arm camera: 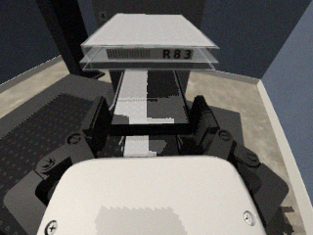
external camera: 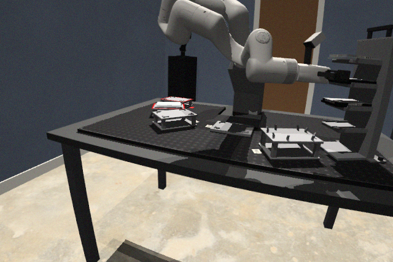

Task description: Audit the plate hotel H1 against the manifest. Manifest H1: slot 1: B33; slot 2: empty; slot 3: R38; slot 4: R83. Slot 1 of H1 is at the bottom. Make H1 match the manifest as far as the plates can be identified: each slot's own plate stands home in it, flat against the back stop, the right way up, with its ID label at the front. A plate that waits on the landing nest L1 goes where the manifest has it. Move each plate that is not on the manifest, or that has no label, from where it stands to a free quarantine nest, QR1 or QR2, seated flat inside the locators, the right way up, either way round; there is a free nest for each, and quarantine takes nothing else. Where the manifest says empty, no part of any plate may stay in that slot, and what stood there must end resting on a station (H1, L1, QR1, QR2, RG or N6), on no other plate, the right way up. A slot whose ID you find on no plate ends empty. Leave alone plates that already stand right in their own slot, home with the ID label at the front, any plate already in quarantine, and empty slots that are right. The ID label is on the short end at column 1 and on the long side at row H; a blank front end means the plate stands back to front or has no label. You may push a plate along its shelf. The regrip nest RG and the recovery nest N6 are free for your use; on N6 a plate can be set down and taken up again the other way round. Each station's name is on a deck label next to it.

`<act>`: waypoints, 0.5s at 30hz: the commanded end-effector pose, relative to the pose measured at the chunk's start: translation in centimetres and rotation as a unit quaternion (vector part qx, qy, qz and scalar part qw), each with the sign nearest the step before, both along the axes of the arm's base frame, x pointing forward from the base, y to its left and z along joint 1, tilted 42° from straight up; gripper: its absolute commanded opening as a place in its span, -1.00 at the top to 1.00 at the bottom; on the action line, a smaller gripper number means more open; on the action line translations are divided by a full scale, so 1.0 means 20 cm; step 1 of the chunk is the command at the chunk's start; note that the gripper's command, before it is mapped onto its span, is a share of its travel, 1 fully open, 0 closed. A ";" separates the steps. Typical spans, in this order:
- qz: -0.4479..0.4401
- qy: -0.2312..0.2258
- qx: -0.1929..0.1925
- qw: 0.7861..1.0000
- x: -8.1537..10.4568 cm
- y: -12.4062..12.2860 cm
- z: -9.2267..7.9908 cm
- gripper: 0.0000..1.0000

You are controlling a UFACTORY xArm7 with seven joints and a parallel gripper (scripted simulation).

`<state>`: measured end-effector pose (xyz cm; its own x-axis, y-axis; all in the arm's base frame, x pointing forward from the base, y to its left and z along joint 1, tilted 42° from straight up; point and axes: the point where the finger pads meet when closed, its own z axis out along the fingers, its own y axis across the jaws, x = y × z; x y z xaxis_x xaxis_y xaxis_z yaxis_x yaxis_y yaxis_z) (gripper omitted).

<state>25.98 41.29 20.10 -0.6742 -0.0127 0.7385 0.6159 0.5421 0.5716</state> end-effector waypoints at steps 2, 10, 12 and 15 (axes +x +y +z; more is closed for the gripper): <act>0.001 -0.001 0.000 1.000 -0.01 0.00 0.00 -1.00; 0.001 -0.001 0.000 1.000 0.00 0.00 0.01 1.00; 0.001 -0.001 0.000 1.000 0.00 0.00 0.01 1.00; 0.001 -0.001 0.000 1.000 0.00 0.00 0.01 1.00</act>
